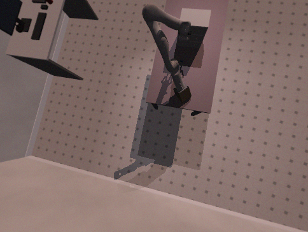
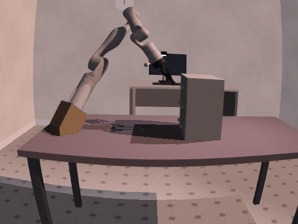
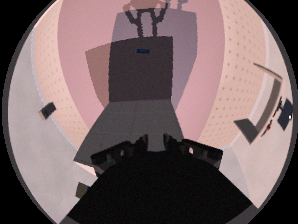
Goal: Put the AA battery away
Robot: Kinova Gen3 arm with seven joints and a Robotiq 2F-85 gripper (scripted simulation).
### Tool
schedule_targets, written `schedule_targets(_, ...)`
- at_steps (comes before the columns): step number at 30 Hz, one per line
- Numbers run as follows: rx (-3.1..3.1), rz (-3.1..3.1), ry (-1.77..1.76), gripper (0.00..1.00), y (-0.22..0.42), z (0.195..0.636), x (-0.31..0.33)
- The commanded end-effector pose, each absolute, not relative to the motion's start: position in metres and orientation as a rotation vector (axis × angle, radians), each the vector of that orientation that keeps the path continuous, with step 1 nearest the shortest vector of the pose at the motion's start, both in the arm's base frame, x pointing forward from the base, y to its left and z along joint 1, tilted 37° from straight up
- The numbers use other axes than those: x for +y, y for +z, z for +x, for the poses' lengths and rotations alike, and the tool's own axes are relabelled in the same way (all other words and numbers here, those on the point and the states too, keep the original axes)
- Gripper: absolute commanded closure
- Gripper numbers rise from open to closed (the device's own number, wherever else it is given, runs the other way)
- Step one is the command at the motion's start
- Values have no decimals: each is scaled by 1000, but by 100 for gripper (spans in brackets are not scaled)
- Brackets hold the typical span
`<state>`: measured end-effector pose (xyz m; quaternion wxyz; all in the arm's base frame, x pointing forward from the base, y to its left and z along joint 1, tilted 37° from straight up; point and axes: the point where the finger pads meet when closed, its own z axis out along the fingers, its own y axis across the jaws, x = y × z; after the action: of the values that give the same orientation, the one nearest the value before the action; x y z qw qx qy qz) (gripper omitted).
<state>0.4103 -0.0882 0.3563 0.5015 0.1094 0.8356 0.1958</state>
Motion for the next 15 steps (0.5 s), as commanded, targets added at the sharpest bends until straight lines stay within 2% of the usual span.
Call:
schedule_targets(1, 2017, 263, 475, 67, 358, 413, -89)
schedule_targets(15, 2017, 263, 475, 67, 366, 430, -92)
